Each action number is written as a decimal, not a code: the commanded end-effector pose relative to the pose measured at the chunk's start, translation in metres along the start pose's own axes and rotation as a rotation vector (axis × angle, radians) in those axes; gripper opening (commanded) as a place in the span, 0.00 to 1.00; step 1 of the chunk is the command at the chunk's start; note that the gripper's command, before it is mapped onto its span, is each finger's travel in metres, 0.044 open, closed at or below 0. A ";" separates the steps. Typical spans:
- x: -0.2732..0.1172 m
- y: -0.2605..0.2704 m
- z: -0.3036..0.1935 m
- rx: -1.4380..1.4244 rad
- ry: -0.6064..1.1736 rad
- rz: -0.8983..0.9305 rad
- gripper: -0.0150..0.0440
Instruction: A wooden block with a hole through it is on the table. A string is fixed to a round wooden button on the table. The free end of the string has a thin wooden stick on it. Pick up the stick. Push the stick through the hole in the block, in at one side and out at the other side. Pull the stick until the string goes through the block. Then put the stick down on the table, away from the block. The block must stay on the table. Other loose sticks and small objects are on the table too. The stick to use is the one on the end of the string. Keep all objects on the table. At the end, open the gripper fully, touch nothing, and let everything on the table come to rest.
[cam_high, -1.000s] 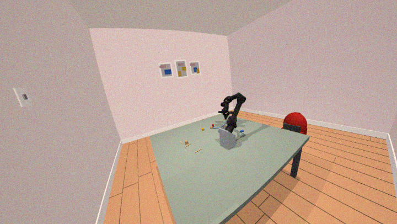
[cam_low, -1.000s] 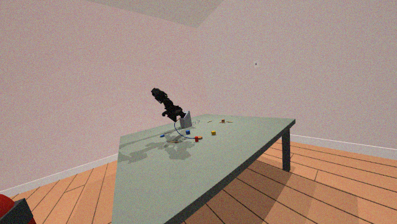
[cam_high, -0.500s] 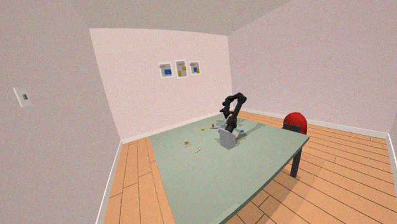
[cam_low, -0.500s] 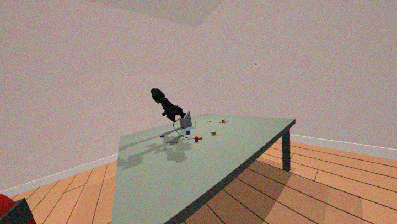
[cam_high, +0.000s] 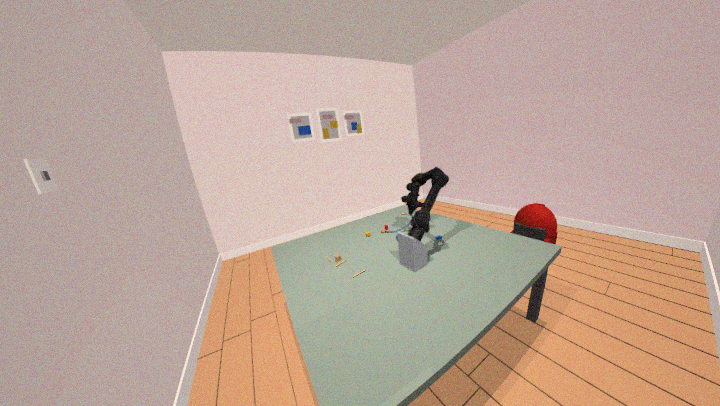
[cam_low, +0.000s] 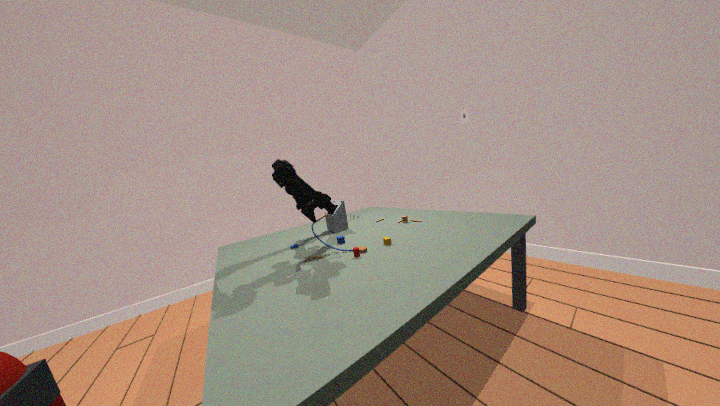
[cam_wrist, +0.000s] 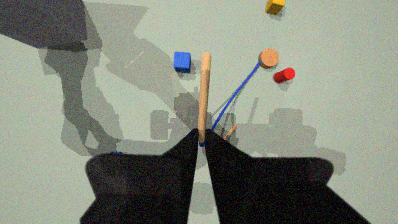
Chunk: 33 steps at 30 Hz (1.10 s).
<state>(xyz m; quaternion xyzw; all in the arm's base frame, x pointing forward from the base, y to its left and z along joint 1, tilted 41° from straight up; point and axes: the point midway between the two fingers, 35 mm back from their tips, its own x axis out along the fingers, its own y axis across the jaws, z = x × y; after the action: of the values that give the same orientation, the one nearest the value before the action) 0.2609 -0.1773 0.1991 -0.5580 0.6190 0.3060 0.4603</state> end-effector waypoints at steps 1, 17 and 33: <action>-0.001 0.000 -0.001 0.020 -0.002 -0.011 0.25; 0.013 -0.003 -0.002 0.002 0.047 -0.001 0.25; 0.033 -0.007 -0.004 0.005 0.122 -0.003 0.25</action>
<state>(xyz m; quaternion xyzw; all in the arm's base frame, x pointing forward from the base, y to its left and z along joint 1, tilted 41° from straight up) 0.2681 -0.1933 0.1776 -0.5743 0.6411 0.2698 0.4318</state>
